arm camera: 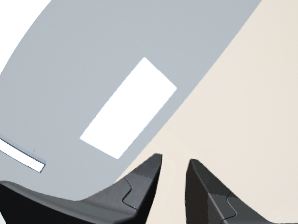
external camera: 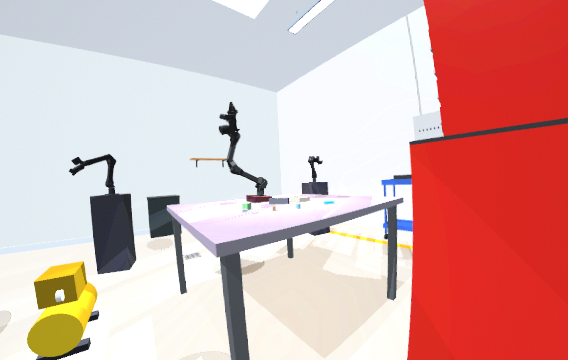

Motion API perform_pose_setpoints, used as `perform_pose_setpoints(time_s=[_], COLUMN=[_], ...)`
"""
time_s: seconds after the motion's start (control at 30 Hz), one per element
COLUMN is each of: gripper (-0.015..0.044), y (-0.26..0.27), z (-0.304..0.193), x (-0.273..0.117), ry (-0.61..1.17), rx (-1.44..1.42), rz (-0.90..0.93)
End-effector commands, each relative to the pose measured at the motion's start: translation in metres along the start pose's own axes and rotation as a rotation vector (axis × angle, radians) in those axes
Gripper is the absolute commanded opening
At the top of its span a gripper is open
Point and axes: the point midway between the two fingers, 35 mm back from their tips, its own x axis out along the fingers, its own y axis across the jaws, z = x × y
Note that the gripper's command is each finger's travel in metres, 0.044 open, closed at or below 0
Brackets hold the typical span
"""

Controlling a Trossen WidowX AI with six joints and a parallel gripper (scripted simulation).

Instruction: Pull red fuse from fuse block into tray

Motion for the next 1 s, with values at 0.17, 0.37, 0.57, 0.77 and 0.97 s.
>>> perform_pose_setpoints(time_s=[0.17,0.37,0.57,0.77,0.97], gripper=[0.0072,0.0072,0.0072,0.0072,0.0072], y=[0.117,0.16,0.17,0.145,0.091], z=[-0.101,-0.187,-0.278,-0.367,-0.44], x=[-0.02,-0.045,-0.076,-0.112,-0.15], ry=[0.166,0.287,0.432,0.609,0.825], rx=[-0.506,-0.842,-1.164,-1.46,-1.71], rz=[0.27,0.443,0.613,0.781,0.948])
